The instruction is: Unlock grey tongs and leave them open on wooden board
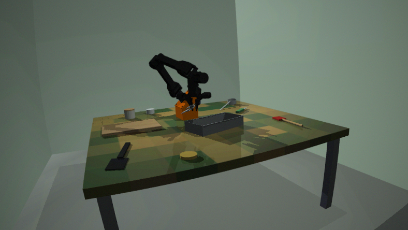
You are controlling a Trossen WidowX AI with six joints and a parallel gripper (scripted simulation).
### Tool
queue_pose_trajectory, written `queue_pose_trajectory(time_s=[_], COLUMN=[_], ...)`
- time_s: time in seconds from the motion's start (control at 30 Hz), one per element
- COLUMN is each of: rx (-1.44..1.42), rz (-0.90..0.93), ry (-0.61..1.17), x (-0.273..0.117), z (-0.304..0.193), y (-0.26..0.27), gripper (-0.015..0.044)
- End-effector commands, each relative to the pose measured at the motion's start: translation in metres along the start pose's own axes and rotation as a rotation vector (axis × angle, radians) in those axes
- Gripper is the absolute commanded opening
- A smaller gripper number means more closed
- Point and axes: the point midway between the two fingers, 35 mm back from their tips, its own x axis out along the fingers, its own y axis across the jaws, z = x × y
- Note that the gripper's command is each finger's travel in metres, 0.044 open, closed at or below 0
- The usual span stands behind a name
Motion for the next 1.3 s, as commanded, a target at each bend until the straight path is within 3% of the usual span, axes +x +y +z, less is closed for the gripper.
queue_pose_trajectory(time_s=[0.0,1.27], rx=[0.176,1.633], rz=[-0.007,-0.013], ry=[0.006,-0.007], x=[-0.005,-0.02], z=[-0.007,-0.038], y=[0.006,0.06], gripper=[-0.015,-0.015])
